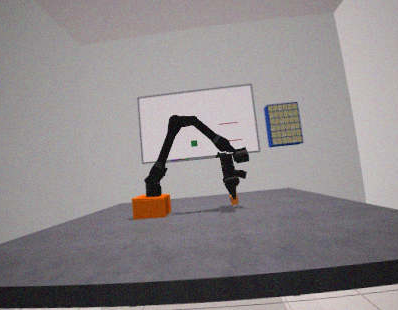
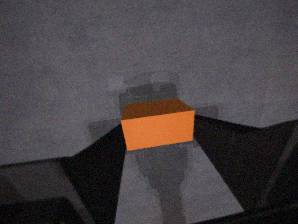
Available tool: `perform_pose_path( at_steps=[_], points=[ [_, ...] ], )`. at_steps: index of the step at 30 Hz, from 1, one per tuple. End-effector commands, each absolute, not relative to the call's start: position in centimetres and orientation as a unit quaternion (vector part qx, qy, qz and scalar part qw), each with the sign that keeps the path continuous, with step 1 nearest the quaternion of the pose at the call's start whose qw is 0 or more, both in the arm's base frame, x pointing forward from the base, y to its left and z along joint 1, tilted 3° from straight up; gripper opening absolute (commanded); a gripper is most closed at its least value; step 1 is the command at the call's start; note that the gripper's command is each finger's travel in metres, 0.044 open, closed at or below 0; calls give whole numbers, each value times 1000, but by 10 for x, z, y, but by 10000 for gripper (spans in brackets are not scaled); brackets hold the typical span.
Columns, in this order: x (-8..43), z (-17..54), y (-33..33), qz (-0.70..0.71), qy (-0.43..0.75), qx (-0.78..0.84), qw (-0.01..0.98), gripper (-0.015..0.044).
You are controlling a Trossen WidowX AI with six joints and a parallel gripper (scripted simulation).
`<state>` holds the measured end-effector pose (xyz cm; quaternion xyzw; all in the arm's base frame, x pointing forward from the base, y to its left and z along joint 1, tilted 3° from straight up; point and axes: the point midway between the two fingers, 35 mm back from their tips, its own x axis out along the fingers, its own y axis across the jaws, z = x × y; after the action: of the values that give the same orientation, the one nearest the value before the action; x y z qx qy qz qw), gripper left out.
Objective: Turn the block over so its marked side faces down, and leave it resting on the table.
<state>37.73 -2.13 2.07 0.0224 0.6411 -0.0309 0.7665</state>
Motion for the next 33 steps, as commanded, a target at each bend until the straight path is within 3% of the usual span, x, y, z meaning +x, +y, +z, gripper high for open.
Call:
perform_pose_path(
  at_steps=[1,33],
  points=[
    [378,20,-22,-33,613,22,789,0],
    [369,17,-21,-37,448,15,893,0]
  ],
)
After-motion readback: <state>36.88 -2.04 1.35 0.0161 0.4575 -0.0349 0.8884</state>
